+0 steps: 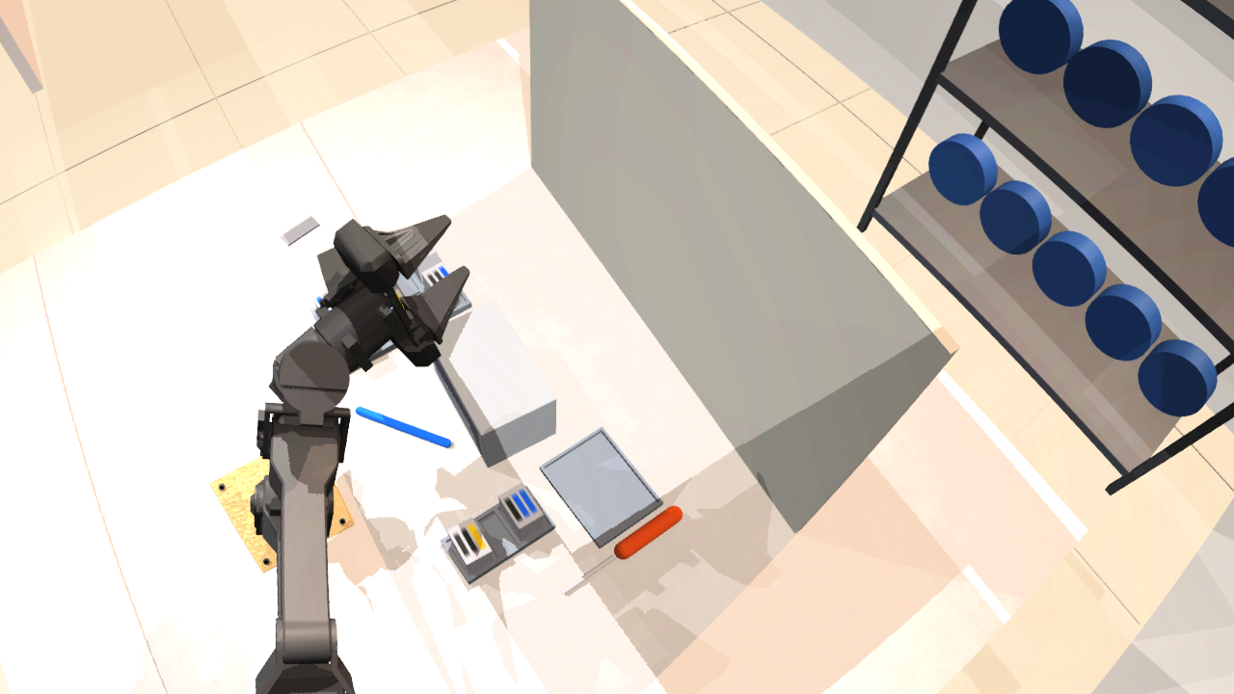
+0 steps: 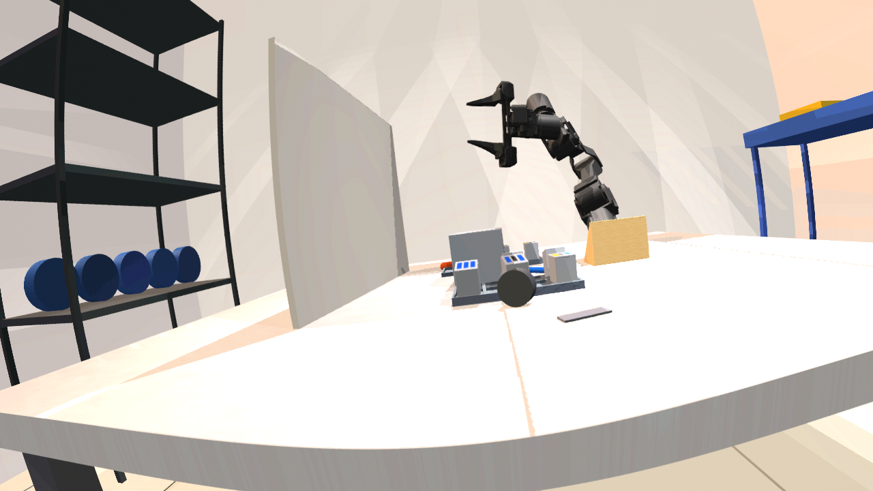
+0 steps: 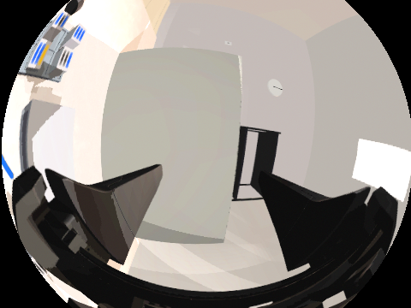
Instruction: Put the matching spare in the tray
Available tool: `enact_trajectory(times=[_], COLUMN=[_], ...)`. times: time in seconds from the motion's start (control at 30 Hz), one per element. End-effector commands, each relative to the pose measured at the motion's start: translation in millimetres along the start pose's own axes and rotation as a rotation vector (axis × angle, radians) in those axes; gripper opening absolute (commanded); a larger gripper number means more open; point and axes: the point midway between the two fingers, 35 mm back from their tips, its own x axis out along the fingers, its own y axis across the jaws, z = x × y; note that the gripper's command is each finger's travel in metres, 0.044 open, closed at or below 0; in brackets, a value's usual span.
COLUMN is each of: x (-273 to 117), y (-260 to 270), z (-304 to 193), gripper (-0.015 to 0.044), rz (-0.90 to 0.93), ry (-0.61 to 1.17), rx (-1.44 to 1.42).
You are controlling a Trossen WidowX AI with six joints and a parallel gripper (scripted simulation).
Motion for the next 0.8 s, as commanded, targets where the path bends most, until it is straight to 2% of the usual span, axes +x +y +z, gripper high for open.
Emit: enact_trajectory(times=[0.0,0.2,0.27,0.53,0.77], x=[0.0,1.5,13.5,75.5,108.3], y=[0.0,0.0,1.1,28.7,72.8], z=[0.0,0.6,5.1,22.1,20.7], gripper=[0.0426,0.044,0.044,0.044,0.044], rz=[0.0,0.007,0.065,0.471,0.839], ry=[0.0,-0.003,-0.023,-0.002,0.252], rx=[0.0,0.009,0.079,0.526,0.908])
